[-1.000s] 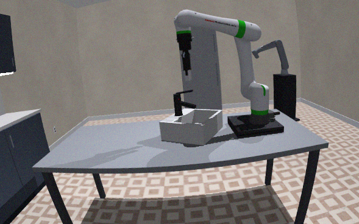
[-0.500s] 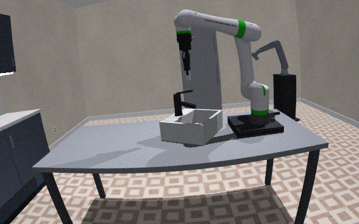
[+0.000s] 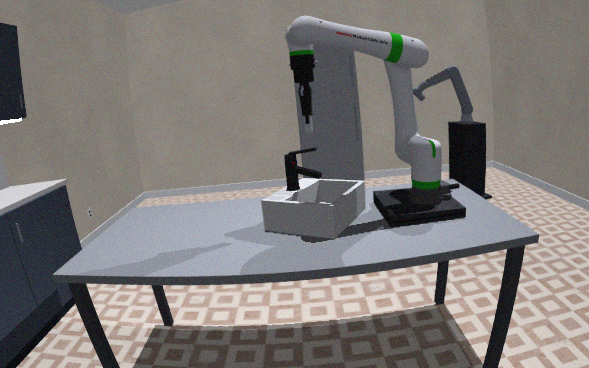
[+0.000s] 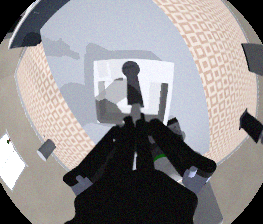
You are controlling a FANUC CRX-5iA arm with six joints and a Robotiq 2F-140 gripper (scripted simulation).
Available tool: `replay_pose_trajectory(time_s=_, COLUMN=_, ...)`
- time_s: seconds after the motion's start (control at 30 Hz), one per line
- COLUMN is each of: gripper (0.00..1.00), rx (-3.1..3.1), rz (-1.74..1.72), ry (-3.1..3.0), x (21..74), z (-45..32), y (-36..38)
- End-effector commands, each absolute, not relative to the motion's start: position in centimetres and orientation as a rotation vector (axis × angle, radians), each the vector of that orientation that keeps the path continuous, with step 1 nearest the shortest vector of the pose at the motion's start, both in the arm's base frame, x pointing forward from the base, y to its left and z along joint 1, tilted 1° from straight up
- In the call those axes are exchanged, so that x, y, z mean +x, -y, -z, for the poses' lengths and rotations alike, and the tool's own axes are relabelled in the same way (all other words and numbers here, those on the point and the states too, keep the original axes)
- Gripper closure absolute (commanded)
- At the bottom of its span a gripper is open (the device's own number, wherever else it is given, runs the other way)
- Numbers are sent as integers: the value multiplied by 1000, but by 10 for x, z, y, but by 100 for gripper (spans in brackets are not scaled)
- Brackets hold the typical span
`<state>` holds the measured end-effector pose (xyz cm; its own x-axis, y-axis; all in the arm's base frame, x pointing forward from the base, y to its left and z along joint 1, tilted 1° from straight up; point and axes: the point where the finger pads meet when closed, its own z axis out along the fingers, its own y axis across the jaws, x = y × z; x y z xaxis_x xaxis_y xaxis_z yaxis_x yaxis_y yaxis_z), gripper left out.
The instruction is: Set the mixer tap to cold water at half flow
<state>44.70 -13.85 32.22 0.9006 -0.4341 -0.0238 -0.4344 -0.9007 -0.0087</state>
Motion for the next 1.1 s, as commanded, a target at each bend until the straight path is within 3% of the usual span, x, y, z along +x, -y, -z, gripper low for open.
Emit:
replay_pose_trajectory(time_s=0.0, gripper=100, rx=-3049, rz=-33, ry=-697, x=447, z=-322, y=139)
replay_pose_trajectory(time_s=0.03, gripper=100, rx=-3049, rz=-33, ry=-697, x=447, z=-322, y=139)
replay_pose_trajectory(time_s=0.07, gripper=60, rx=-3049, rz=-33, ry=-697, x=447, z=-322, y=139)
replay_pose_trajectory(time_s=1.07, gripper=60, rx=-3049, rz=-33, ry=-697, x=447, z=-322, y=139)
